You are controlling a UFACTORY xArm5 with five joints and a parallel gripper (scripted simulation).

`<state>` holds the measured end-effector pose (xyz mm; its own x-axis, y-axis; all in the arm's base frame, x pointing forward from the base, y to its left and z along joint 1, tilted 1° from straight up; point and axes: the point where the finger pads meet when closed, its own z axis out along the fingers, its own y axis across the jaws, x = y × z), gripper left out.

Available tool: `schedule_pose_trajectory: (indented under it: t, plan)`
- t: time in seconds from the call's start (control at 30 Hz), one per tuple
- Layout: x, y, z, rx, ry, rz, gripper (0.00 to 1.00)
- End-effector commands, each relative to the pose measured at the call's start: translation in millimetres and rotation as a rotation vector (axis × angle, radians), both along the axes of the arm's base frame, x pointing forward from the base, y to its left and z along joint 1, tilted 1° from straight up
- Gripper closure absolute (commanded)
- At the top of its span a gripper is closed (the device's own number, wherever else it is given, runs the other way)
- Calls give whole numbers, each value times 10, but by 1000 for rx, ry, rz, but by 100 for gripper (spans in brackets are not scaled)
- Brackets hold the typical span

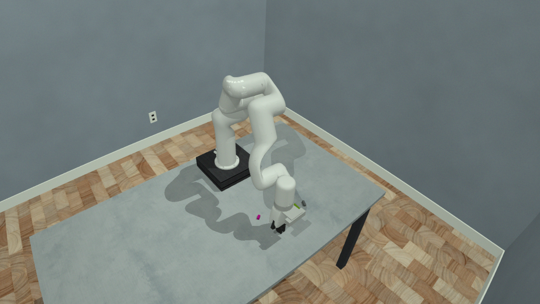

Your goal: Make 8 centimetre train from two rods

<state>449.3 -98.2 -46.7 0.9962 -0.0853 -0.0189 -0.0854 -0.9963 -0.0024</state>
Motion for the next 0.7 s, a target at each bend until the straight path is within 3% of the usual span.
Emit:
schedule_pose_trajectory:
  t: [0.0, 0.6, 0.67]
  plan:
    - [15, -3, 12, -1, -4, 0, 96]
    - [15, -3, 12, -1, -4, 0, 96]
    - [15, -3, 12, -1, -4, 0, 92]
